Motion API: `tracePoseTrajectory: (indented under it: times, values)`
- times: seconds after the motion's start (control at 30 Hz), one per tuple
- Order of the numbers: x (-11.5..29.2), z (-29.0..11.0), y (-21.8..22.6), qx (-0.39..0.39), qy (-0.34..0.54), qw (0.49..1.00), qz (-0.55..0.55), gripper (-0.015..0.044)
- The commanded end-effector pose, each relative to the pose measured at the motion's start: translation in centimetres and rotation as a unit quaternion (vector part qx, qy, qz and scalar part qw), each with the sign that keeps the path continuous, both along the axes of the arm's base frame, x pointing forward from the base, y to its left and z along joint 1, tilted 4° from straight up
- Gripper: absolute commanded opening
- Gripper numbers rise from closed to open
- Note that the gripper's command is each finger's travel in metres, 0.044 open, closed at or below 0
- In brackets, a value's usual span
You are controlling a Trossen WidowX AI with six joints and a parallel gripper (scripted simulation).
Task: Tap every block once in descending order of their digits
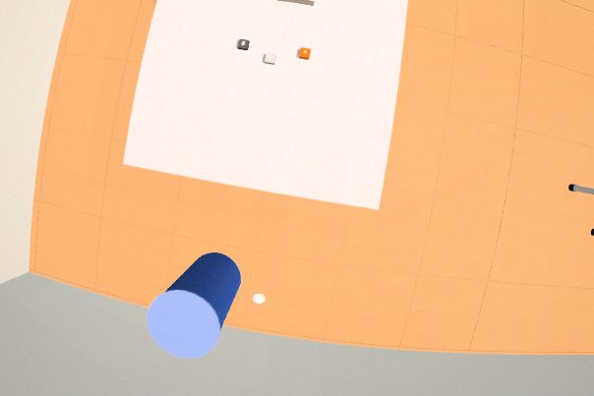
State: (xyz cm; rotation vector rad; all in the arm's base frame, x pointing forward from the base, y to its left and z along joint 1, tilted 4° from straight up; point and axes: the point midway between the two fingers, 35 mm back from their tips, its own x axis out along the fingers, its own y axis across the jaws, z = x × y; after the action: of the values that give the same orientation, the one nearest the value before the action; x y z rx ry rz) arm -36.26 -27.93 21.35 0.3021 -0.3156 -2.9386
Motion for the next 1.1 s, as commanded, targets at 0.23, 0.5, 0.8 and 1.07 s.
tracePoseTrajectory:
  times: [0.23,0.5,0.8,1.07]
  values:
    - [14.5,-2.1,-11.4,0.144,-0.052,0.953,0.261,0.04]
    - [26.6,-4.1,-14.5,0.255,-0.062,0.863,0.432,0.04]
    - [40.5,-6.2,-12.8,0.373,-0.044,0.704,0.602,0.04]
    - [51.4,-7.5,-6.5,0.465,-0.007,0.517,0.719,0.04]
